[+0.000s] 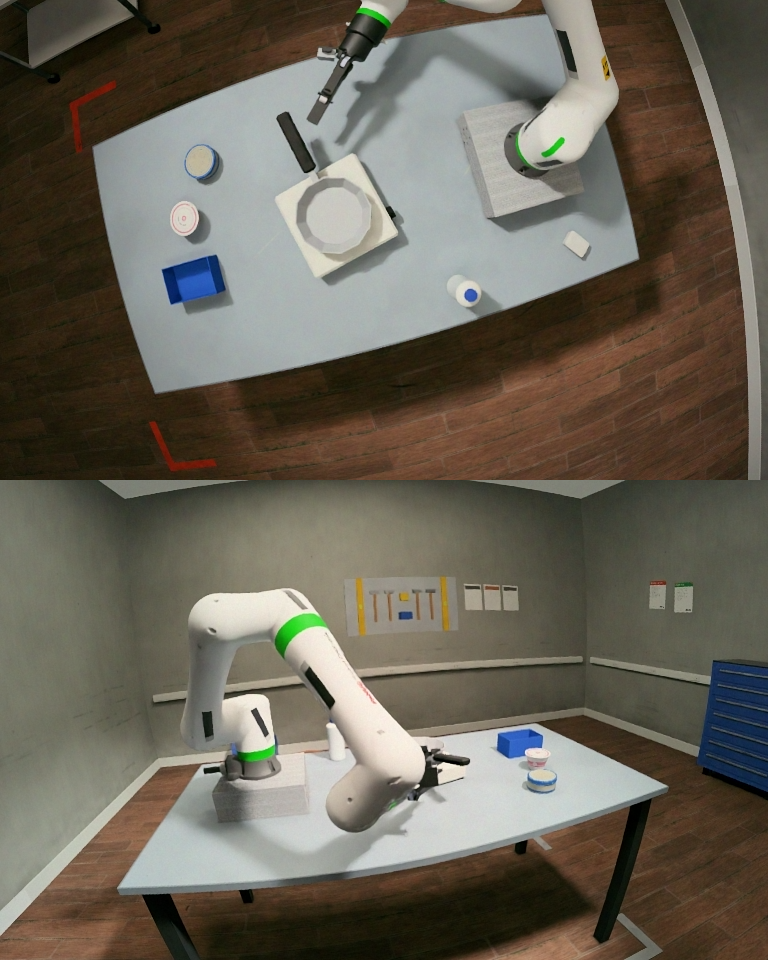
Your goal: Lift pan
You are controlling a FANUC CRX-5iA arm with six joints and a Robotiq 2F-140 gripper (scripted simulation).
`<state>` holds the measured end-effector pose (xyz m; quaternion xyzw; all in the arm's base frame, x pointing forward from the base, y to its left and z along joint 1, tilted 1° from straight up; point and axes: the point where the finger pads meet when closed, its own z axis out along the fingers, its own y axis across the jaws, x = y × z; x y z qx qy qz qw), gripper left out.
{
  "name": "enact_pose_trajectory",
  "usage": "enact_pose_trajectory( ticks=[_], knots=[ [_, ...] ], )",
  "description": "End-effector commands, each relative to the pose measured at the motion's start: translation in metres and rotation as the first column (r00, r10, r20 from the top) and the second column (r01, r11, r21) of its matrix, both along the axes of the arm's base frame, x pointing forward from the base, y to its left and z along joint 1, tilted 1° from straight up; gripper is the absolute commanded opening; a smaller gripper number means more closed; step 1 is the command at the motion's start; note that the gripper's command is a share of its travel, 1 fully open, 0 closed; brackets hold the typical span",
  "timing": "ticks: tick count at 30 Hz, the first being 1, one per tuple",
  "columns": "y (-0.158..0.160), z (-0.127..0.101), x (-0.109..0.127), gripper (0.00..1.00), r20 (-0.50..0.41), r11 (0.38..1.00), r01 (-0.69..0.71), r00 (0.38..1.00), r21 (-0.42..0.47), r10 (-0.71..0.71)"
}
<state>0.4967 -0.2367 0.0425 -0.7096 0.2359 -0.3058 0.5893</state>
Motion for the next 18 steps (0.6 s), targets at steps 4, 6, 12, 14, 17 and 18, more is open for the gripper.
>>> enact_pose_trajectory(
  ticks=[4, 6, 12, 14, 17, 18],
  knots=[
    [-0.0003, -0.0061, 0.0002, 0.41, 0.001, 1.0, 0.0, 1.0, -0.001, 0.0],
    [-0.0003, -0.0085, 0.0002, 0.41, 0.001, 1.0, 0.0, 1.0, -0.001, 0.0],
    [-0.0002, -0.0121, 0.0002, 0.41, 0.001, 1.0, 0.0, 1.0, -0.001, 0.0],
    [-0.0002, -0.0124, 0.0002, 0.41, 0.001, 1.0, 0.0, 1.0, -0.001, 0.0],
    [-0.0002, -0.0124, 0.0002, 0.41, 0.001, 1.0, 0.0, 1.0, -0.001, 0.0],
    [-0.0002, -0.0124, 0.0002, 0.41, 0.001, 1.0, 0.0, 1.0, -0.001, 0.0]
  ],
)
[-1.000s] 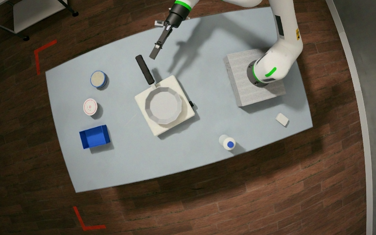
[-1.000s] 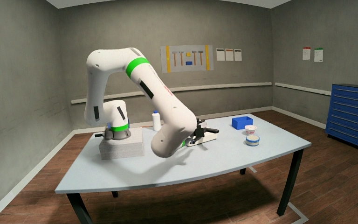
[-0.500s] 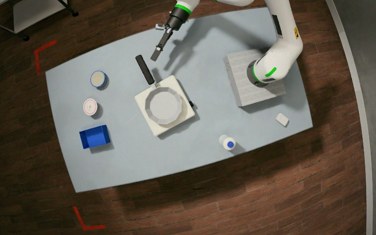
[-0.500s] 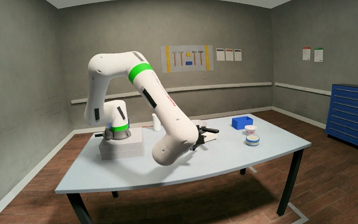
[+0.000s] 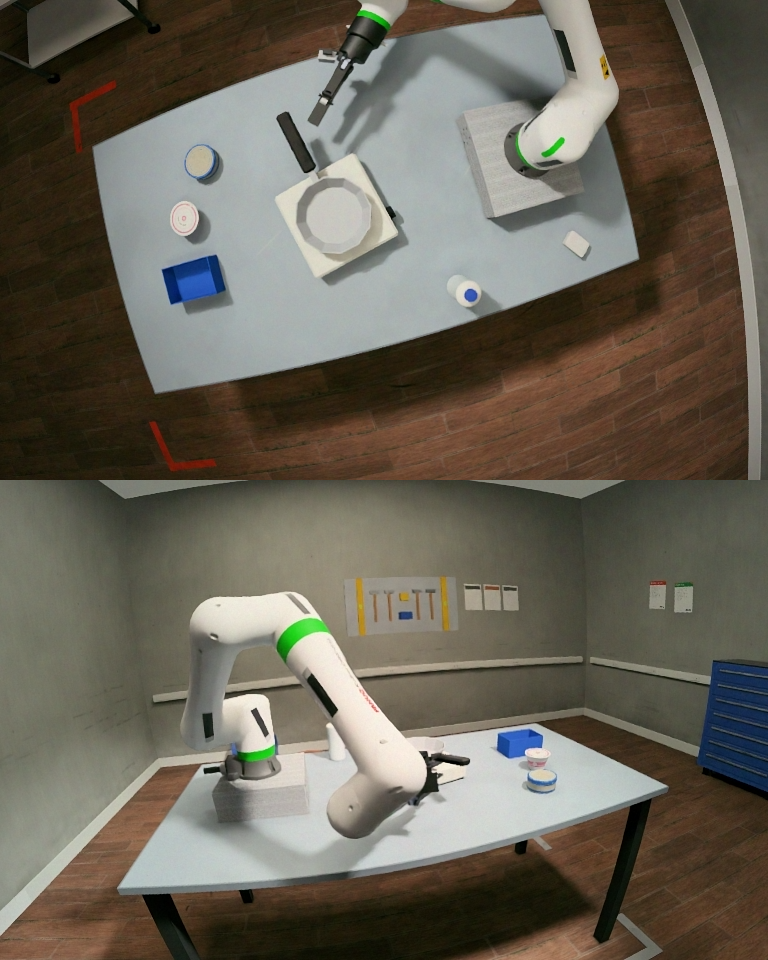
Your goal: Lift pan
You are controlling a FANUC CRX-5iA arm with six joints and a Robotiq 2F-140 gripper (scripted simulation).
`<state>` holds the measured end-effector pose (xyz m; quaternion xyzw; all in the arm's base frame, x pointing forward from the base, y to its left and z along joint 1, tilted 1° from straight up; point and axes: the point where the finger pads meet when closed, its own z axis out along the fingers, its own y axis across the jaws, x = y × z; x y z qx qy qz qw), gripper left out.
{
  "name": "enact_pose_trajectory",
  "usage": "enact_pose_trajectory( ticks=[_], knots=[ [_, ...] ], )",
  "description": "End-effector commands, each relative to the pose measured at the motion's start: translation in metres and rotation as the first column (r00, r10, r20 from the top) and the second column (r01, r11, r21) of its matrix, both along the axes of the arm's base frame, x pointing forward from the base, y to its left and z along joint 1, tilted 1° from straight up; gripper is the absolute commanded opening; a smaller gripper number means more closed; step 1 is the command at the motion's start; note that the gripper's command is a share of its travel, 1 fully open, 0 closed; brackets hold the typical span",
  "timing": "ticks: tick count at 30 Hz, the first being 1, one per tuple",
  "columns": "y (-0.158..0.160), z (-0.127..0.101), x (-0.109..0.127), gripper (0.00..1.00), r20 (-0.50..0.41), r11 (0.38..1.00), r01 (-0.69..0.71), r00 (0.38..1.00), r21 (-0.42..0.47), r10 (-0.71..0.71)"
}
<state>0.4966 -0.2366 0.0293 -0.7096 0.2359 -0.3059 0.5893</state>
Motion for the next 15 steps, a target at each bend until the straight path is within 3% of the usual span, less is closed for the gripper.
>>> enact_pose_trajectory(
  ticks=[1, 15],
  knots=[
    [-0.0003, 0.0007, 0.0002, 0.41, 0.001, 1.0, 0.0, 1.0, -0.001, 0.0],
    [0.0011, 0.0005, 0.0016, 0.41, 0.001, 1.0, 0.0, 1.0, -0.001, 0.0]
  ],
)
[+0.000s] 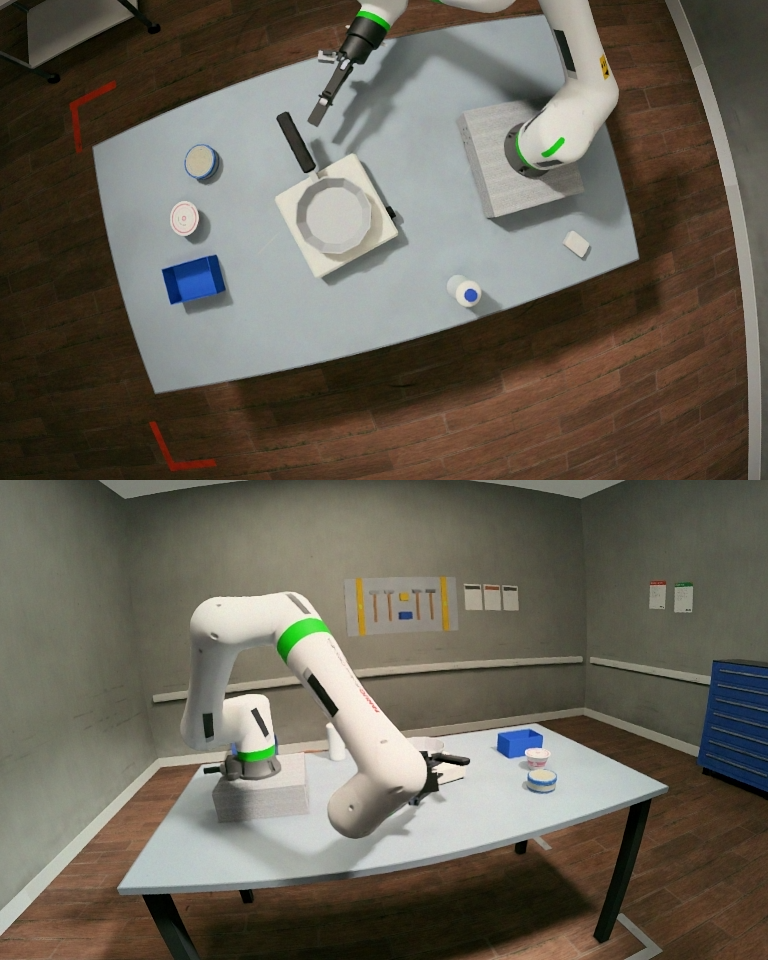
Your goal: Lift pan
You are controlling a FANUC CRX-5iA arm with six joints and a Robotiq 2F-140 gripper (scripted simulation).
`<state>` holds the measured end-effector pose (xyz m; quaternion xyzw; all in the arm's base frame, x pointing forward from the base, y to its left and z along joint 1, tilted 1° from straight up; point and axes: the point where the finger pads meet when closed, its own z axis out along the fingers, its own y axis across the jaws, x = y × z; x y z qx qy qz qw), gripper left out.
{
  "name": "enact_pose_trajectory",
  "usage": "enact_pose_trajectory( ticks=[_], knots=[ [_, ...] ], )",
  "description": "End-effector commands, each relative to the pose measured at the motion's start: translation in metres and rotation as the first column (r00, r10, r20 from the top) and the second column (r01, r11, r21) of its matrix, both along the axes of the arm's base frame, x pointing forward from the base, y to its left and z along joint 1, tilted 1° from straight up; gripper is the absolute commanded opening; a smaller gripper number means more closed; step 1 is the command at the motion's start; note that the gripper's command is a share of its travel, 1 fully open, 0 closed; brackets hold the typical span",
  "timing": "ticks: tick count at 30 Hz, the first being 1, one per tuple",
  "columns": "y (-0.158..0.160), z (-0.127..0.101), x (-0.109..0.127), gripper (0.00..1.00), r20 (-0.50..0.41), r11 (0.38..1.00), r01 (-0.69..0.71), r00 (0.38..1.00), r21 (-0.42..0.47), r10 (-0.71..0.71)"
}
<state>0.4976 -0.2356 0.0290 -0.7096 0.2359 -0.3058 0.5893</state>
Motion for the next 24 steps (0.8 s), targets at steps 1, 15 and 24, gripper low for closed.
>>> enact_pose_trajectory(
  ticks=[1, 15, 24],
  knots=[
    [0.0, 0.001, 0.001, 0.41, 0.001, 1.0, 0.0, 1.0, -0.001, 0.0],
    [0.006, 0.0, 0.007, 0.41, 0.001, 1.0, 0.0, 1.0, -0.001, 0.0],
    [0.011, -0.001, 0.012, 0.41, 0.001, 1.0, 0.0, 1.0, -0.001, 0.0]
  ],
)
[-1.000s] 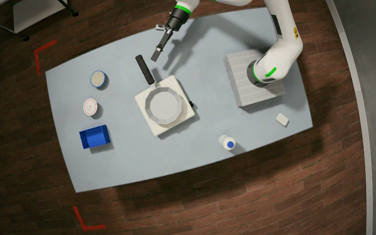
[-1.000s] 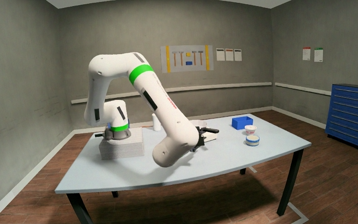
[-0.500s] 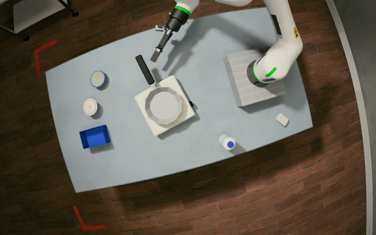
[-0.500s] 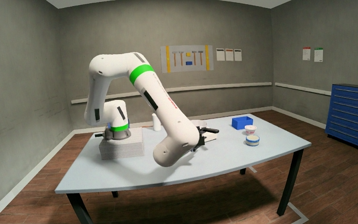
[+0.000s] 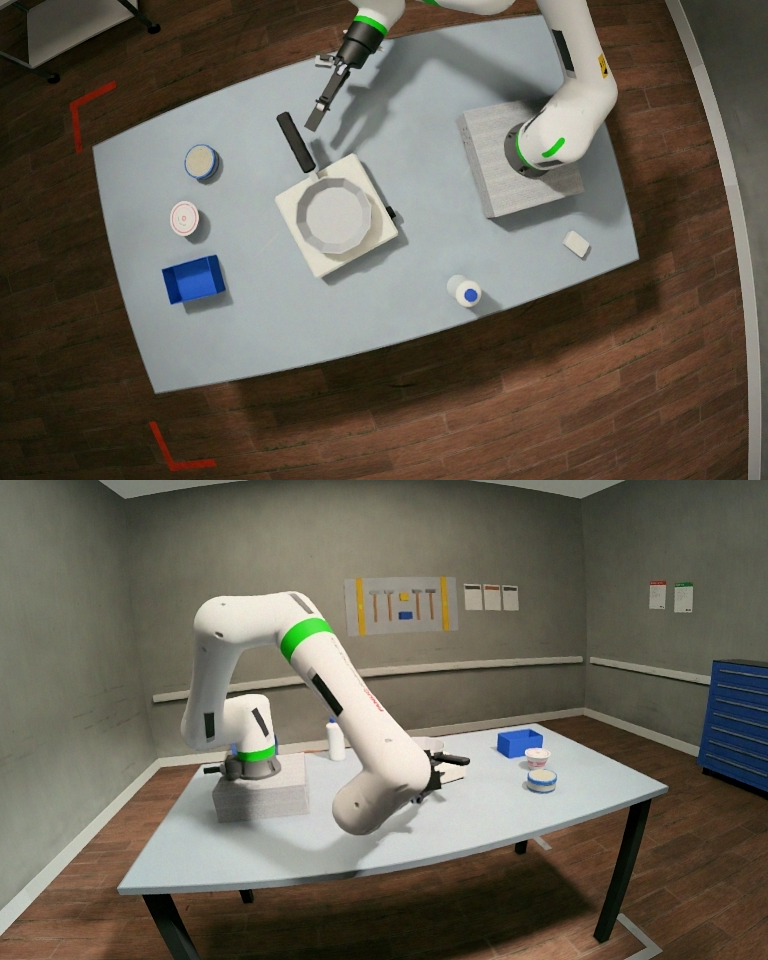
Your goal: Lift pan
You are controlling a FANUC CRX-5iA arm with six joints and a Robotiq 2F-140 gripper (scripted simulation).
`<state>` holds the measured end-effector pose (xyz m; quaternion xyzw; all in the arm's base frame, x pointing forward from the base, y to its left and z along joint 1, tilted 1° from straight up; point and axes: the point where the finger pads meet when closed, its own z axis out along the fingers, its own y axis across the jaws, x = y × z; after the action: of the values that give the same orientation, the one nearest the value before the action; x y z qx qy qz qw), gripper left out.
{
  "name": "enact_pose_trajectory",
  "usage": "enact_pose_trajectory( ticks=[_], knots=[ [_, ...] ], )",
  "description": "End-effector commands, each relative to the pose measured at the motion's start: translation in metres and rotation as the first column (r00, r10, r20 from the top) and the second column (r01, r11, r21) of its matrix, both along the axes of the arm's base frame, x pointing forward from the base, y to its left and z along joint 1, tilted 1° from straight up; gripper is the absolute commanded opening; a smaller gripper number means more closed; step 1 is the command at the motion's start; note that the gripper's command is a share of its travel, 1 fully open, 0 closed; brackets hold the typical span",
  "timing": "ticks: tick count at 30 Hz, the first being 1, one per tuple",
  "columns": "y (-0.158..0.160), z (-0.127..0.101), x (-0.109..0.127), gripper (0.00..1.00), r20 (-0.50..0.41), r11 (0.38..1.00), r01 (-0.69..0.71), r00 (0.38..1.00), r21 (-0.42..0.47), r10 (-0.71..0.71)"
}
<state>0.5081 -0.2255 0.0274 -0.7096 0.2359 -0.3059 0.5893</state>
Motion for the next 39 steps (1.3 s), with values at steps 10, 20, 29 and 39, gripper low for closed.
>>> enact_pose_trajectory(
  ticks=[10, 20, 29, 39],
  knots=[
    [0.011, -0.001, 0.012, 0.41, 0.001, 1.0, 0.0, 1.0, -0.001, 0.0],
    [0.02, -0.003, 0.021, 0.41, 0.001, 1.0, 0.0, 1.0, -0.001, 0.0],
    [0.03, -0.004, 0.031, 0.41, 0.001, 1.0, 0.0, 1.0, -0.001, 0.0],
    [0.038, -0.006, 0.04, 0.41, 0.001, 1.0, 0.0, 1.0, -0.001, 0.0]
  ],
)
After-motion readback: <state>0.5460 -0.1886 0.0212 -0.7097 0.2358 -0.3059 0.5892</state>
